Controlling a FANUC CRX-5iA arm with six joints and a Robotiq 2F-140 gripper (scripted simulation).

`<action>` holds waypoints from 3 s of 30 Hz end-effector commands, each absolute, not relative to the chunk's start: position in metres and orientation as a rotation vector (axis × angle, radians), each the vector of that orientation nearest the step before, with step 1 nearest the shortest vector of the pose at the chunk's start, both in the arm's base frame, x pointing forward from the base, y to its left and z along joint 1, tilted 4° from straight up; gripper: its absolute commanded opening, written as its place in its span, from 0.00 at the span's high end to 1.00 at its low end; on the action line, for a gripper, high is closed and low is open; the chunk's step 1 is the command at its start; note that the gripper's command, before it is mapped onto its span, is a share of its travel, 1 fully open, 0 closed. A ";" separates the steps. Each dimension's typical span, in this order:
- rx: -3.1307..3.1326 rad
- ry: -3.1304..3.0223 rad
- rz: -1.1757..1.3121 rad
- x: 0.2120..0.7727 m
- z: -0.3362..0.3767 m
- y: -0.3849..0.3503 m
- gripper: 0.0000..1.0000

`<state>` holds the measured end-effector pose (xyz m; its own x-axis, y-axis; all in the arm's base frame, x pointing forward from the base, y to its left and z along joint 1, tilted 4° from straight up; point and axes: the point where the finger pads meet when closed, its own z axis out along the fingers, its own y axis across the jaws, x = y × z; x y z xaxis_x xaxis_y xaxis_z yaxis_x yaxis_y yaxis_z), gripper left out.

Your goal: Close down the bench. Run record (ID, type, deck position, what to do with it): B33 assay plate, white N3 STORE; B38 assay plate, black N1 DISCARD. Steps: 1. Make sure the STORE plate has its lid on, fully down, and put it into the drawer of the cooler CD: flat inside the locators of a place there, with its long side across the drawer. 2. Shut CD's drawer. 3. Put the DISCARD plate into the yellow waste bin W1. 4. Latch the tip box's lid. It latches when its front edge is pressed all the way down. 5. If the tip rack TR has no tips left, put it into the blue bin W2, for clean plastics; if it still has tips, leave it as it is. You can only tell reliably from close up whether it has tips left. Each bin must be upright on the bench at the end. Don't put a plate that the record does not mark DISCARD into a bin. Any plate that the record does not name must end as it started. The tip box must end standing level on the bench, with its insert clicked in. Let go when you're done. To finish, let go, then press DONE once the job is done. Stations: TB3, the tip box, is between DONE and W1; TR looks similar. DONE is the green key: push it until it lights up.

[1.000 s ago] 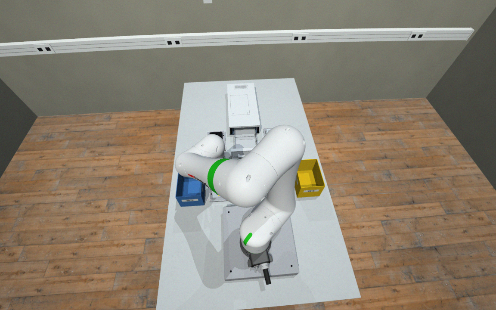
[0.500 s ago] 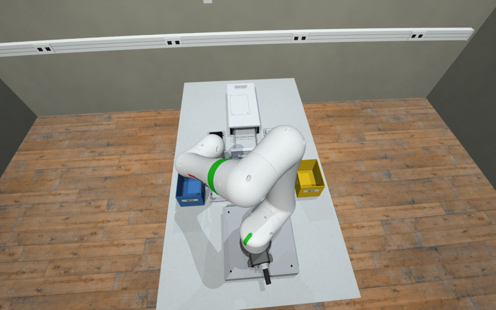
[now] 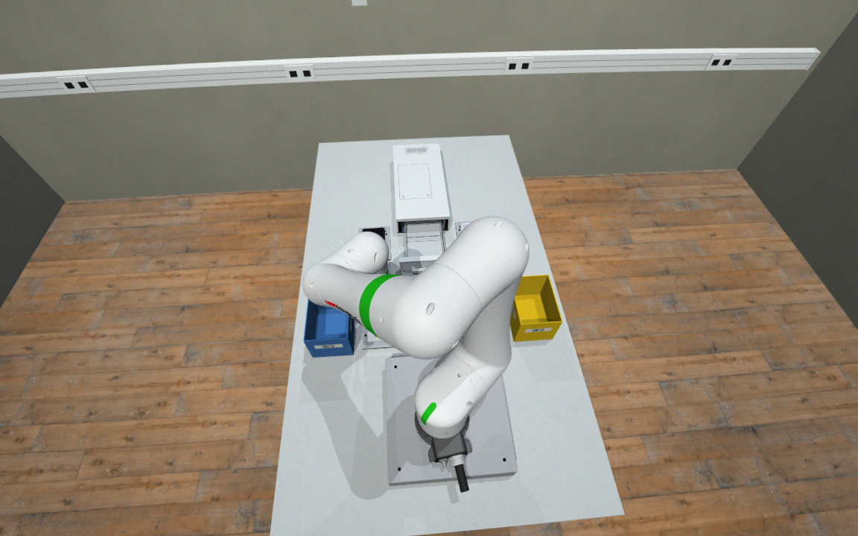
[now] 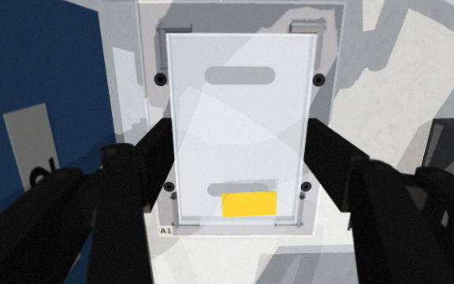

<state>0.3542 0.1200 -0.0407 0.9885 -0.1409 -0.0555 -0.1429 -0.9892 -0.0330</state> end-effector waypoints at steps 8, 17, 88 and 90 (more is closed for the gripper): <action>-3.095 0.221 0.080 0.355 -0.039 0.120 0.90; -3.095 0.221 0.080 0.355 -0.039 0.120 0.90; -3.095 0.221 0.080 0.358 0.018 0.118 0.90; -3.095 0.221 0.080 0.358 0.021 0.118 0.90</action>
